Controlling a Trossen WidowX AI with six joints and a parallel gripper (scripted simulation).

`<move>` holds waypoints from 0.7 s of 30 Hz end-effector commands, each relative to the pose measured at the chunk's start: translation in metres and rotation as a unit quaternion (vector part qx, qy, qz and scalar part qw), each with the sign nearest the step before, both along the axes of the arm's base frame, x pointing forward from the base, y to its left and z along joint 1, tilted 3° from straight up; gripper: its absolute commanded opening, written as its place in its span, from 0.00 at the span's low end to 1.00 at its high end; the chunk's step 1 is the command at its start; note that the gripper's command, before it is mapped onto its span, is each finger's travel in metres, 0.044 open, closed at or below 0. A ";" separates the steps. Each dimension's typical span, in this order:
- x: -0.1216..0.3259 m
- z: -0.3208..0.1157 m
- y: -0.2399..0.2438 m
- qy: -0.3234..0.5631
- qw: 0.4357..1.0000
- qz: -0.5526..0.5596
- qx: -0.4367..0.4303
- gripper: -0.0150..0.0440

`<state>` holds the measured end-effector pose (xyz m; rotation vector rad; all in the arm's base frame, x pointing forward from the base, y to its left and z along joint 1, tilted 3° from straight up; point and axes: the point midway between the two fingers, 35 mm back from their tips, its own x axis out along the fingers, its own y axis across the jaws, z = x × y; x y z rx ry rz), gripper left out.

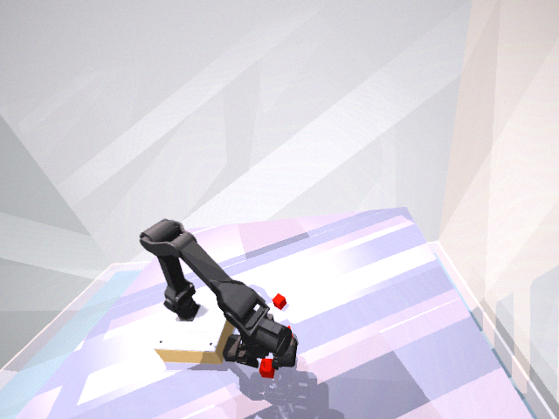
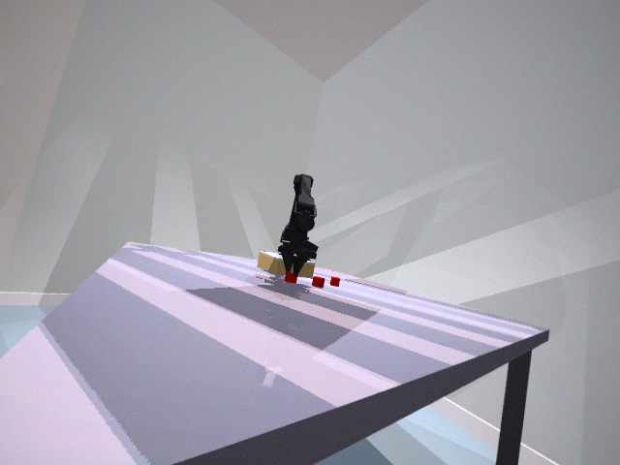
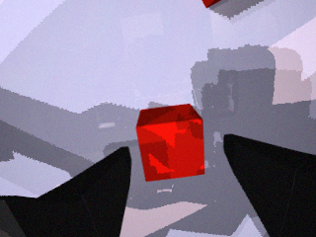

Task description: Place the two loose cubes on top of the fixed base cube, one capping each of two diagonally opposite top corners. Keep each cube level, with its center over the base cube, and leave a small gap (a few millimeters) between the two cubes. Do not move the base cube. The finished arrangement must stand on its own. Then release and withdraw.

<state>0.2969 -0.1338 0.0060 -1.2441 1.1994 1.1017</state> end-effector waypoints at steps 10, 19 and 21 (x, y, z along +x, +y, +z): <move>-0.002 -0.009 0.002 0.004 1.000 0.002 0.004 0.43; 0.000 0.011 0.001 0.004 1.000 0.002 0.004 0.43; 0.000 0.017 0.001 0.004 1.000 0.002 0.004 0.43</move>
